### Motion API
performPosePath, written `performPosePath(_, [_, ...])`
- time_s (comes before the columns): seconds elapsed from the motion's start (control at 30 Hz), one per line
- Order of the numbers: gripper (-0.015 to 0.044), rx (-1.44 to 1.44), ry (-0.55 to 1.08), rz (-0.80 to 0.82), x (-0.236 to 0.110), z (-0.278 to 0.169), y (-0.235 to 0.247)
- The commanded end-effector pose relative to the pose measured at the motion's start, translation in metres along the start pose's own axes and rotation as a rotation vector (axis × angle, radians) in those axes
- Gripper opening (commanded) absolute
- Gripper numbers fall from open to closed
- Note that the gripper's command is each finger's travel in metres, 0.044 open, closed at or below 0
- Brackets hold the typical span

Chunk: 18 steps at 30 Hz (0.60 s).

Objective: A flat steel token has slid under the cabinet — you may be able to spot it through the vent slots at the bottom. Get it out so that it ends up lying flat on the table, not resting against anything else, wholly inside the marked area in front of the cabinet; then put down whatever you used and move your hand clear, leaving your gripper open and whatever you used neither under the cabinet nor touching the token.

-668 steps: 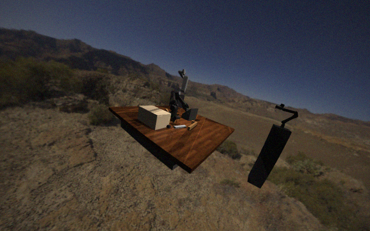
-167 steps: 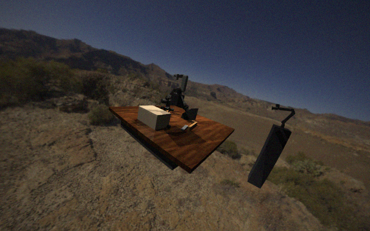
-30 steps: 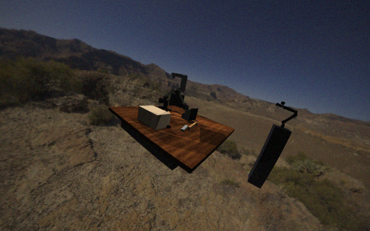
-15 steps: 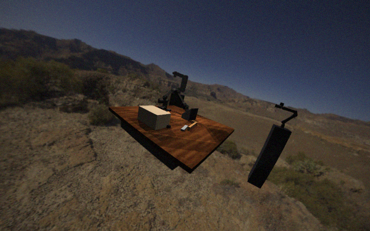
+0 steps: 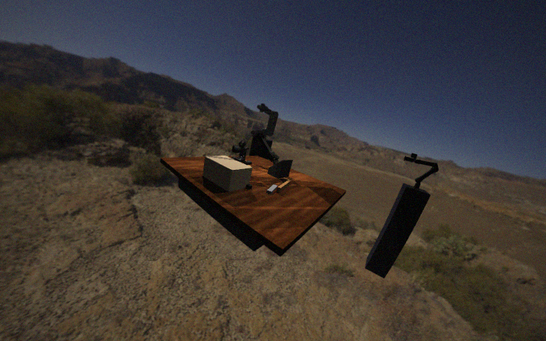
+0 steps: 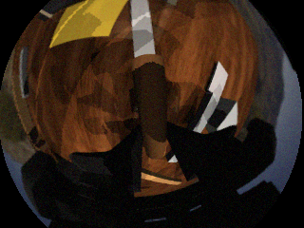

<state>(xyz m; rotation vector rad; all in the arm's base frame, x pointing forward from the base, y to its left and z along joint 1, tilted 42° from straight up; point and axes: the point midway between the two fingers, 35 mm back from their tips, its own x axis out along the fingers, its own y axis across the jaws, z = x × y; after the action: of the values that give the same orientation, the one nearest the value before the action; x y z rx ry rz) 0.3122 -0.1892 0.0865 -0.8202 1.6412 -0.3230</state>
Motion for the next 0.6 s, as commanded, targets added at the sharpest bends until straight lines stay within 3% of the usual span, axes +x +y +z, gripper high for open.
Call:
performPosePath(0.0, [0.0,0.002,0.0,-0.002,0.0,0.008,-0.001])
performPosePath(0.57, [0.0,0.003,0.0,-0.002,0.0,0.029,-0.001])
